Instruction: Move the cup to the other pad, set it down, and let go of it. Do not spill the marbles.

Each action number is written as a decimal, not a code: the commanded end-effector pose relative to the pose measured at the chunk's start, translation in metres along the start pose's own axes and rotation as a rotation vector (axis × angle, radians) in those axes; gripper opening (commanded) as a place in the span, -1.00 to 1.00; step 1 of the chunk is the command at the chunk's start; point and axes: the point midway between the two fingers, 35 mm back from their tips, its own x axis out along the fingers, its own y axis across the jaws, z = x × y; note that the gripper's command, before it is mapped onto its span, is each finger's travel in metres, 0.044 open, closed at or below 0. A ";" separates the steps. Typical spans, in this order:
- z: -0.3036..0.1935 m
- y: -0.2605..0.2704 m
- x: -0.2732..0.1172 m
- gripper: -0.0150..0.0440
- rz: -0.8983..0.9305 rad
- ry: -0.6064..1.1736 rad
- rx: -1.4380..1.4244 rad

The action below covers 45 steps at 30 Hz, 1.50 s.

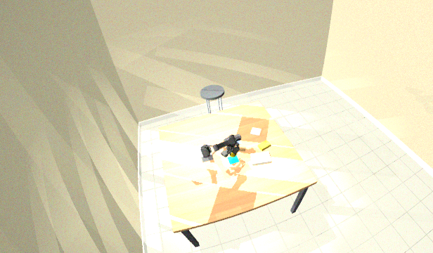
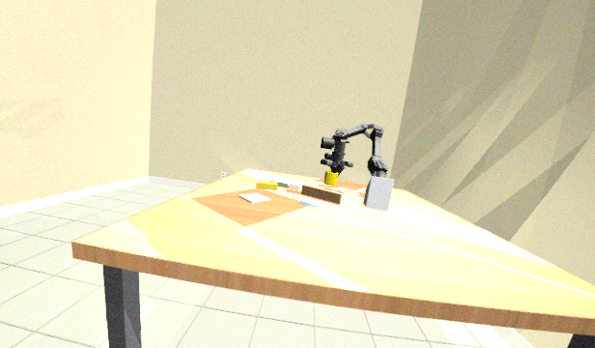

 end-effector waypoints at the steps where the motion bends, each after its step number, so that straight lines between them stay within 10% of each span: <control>1: 0.000 -0.001 0.006 -0.49 -0.005 -0.003 -0.006; 45: 0.001 -0.006 0.057 -0.49 -0.008 -0.007 -0.006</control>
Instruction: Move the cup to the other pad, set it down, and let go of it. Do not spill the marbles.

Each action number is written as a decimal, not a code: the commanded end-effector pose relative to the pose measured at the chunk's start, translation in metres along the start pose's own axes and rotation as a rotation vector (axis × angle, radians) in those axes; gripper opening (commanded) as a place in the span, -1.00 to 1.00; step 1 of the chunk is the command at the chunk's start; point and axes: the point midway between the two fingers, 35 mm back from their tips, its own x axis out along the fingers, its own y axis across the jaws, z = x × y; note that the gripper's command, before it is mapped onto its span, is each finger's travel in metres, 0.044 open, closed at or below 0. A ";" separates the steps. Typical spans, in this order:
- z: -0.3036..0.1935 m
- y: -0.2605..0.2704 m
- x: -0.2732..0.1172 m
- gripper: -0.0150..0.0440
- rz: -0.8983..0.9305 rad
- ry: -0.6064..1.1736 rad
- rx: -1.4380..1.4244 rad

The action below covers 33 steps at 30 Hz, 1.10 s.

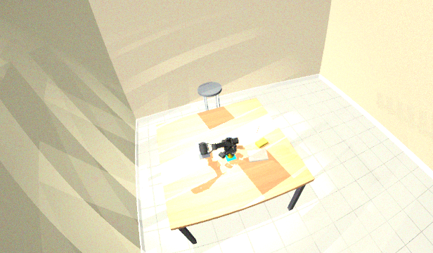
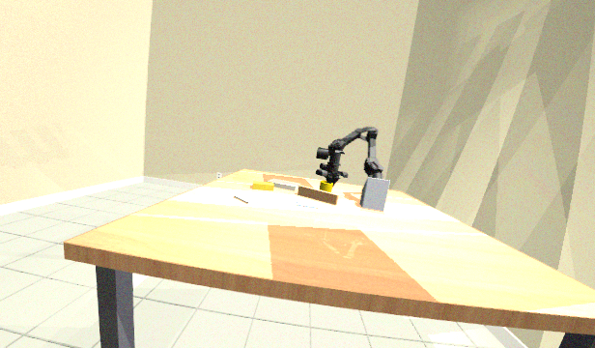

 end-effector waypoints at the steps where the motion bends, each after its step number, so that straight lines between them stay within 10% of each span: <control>1: -0.001 -0.002 0.004 -0.49 -0.007 -0.002 -0.008; 13: 0.000 0.000 0.001 -0.49 -0.001 0.000 0.000; 19: 0.000 0.000 0.001 0.01 -0.001 0.000 0.000; 33: 0.000 0.001 -0.008 0.01 0.000 0.002 -0.001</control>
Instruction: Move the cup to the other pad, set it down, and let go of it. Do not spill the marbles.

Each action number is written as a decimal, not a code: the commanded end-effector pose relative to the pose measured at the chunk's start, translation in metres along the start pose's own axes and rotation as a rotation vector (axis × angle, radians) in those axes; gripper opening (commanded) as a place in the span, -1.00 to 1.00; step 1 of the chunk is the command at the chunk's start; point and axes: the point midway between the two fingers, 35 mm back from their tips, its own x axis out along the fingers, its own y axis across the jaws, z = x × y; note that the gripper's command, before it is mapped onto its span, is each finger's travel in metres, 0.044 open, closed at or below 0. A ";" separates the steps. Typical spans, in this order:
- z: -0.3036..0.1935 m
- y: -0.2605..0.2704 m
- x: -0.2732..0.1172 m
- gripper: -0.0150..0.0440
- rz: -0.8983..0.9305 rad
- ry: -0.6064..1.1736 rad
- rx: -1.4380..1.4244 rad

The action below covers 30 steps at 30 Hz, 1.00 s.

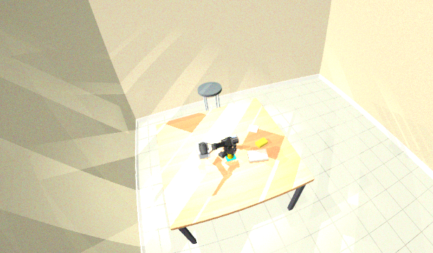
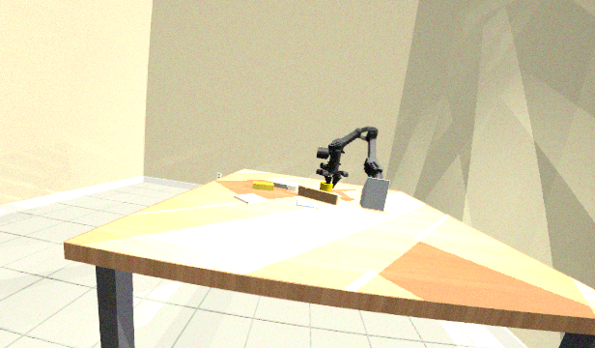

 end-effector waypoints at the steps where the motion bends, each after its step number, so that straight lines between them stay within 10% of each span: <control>1: 0.002 0.002 -0.005 0.01 0.005 -0.002 0.007; 30: -0.001 0.002 -0.038 0.01 0.001 -0.001 0.002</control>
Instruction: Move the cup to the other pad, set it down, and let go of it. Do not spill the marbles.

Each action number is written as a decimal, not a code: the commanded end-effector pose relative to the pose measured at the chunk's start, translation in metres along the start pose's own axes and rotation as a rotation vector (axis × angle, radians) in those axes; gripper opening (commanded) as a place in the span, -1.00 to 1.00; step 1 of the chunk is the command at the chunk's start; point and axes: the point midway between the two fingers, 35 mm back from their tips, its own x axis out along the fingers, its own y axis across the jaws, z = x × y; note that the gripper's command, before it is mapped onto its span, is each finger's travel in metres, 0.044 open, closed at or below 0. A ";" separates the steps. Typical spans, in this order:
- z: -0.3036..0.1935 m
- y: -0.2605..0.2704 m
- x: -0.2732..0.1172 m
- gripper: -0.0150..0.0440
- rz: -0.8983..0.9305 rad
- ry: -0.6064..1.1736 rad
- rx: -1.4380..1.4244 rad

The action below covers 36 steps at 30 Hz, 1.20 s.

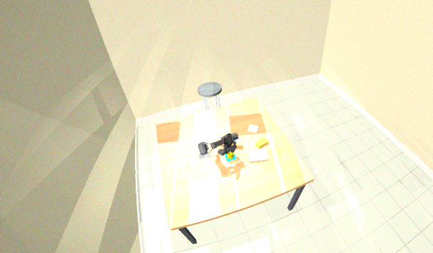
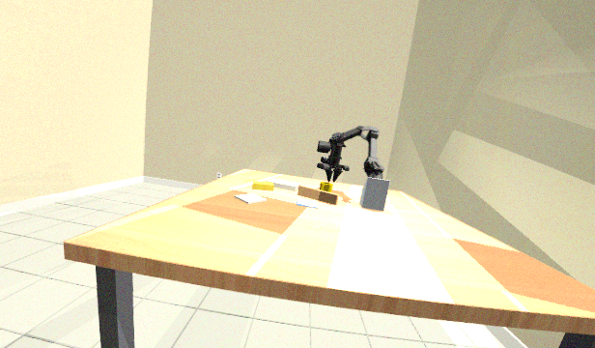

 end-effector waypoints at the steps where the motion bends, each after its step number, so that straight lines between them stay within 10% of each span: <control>1: 0.001 0.001 -0.006 0.01 0.005 0.002 0.007; 8: 0.000 -0.001 -0.013 0.01 0.004 0.000 0.006; 19: -0.001 0.000 -0.012 0.98 -0.001 -0.001 -0.001; 36: -0.001 0.001 -0.071 1.00 0.004 0.003 0.005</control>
